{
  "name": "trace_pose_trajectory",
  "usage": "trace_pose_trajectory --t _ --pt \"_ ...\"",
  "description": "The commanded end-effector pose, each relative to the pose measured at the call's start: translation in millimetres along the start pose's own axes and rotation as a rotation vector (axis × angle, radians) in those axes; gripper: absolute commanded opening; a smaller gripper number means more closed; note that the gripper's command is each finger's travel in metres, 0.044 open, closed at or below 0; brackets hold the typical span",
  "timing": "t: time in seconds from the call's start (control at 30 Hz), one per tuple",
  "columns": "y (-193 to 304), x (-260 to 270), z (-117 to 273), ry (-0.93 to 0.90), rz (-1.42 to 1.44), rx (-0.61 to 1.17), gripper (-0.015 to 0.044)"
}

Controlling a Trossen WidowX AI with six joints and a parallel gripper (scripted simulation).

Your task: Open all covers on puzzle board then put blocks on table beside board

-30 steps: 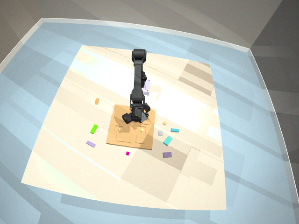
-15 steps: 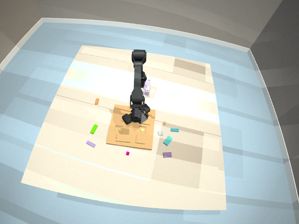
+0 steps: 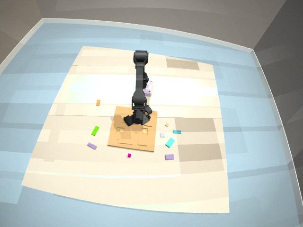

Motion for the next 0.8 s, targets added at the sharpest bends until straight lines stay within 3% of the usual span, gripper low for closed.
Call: trace_pose_trajectory --t 0.0,0.77 --pt "0 0 1 0.000 0.000 -0.001 0.0080" --pt "-1 0 29 -0.001 -0.002 0.002 0.0080"
Point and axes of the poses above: the point midway between the two fingers, 35 mm back from their tips, its own z axis back along the fingers, its own x axis across the jaws, y = z × x, the point moved 6 cm from there along z, back along the fingers, and after that the axes turned 13 degrees about -z, right-handed, at the moved point
